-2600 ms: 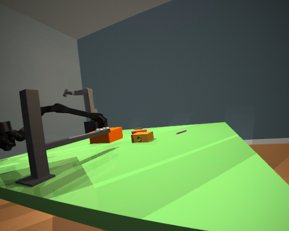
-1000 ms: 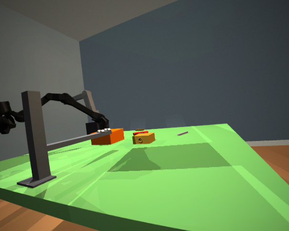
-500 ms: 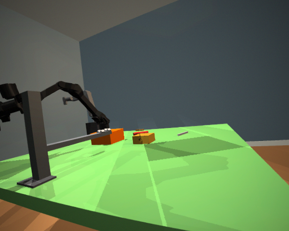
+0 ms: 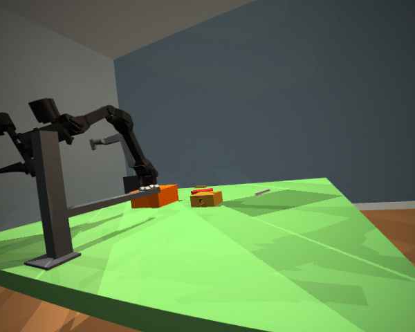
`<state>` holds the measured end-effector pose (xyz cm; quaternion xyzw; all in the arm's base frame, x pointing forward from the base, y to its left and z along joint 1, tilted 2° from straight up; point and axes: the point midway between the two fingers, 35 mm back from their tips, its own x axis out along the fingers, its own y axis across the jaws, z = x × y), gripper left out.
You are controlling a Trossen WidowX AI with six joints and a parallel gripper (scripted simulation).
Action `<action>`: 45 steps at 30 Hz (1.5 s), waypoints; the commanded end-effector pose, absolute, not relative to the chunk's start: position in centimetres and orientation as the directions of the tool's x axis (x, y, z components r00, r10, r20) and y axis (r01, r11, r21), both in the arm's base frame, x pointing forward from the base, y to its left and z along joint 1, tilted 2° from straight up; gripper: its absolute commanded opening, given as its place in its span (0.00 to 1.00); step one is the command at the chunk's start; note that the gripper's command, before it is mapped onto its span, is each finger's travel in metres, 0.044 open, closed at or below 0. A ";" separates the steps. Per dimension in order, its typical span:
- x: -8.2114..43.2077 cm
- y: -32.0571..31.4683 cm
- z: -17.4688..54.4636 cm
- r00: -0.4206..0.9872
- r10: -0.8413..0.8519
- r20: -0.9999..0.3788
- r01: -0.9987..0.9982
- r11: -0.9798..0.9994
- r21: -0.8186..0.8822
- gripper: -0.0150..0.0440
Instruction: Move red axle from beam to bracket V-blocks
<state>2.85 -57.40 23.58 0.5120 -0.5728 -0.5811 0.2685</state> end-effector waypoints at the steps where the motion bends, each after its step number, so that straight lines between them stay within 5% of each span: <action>1: 7.5 -55.9 23.1 -0.236 -0.916 -0.323 -0.202 -0.279 0.939 1.00; 7: 15.7 -52.0 24.3 -0.074 -0.934 -0.350 -0.081 -0.344 0.935 1.00; 22: 27.1 -43.7 22.2 0.188 -0.869 -0.458 0.178 -0.428 0.886 1.00; 34: 38.2 -26.1 15.5 0.433 -0.575 -0.694 0.581 -0.410 0.703 1.00; 45: 38.9 -6.8 9.9 0.417 -0.238 -0.877 0.885 -0.112 0.451 1.00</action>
